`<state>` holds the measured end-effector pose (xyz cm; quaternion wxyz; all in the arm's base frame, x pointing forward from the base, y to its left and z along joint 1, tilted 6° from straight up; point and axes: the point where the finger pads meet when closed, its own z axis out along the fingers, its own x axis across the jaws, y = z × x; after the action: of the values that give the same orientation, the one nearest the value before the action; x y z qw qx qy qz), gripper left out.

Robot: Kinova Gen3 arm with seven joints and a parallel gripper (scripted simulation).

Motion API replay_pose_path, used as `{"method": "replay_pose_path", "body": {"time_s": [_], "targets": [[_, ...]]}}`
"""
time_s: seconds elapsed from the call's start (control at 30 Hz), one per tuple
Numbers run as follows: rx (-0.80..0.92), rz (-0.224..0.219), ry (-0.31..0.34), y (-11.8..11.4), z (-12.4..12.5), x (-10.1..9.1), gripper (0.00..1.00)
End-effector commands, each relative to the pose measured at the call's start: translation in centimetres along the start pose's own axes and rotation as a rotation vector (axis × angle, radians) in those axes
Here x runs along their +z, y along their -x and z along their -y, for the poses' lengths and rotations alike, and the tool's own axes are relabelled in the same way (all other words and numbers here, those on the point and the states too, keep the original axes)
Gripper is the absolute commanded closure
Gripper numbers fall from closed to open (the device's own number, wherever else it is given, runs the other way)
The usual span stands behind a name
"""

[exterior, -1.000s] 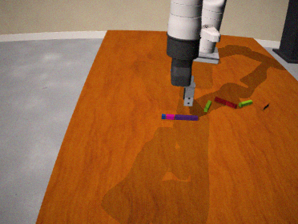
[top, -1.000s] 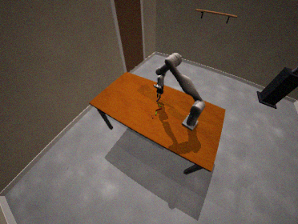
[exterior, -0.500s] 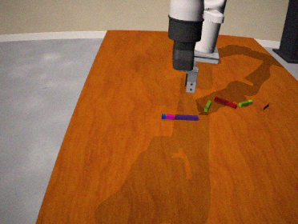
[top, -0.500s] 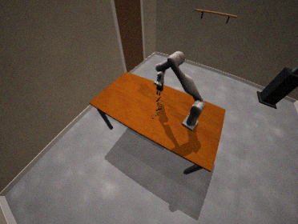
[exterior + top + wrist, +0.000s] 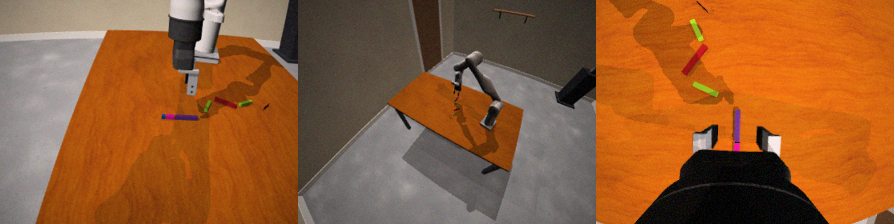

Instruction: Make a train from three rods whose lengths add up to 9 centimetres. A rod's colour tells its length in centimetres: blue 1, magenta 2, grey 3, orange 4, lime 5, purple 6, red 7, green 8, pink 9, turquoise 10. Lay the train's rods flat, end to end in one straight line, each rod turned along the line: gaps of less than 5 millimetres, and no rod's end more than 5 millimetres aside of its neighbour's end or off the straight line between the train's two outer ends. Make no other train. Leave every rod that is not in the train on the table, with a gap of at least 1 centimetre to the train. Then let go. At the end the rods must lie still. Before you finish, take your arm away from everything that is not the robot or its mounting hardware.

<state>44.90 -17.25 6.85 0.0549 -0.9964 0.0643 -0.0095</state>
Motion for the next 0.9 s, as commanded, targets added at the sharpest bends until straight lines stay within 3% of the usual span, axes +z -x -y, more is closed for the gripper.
{"method": "replay_pose_path", "body": {"time_s": [0.0, 0.4, 0.87], "targets": [[0.0, -0.002, 0.001, -0.1, 0.0, -0.1, 0.0], [0.0, -0.002, 0.001, -0.1, 0.0, -0.9, 0.0], [0.0, -0.002, 0.001, 0.0, 0.0, -7.7, 0.0]]}}
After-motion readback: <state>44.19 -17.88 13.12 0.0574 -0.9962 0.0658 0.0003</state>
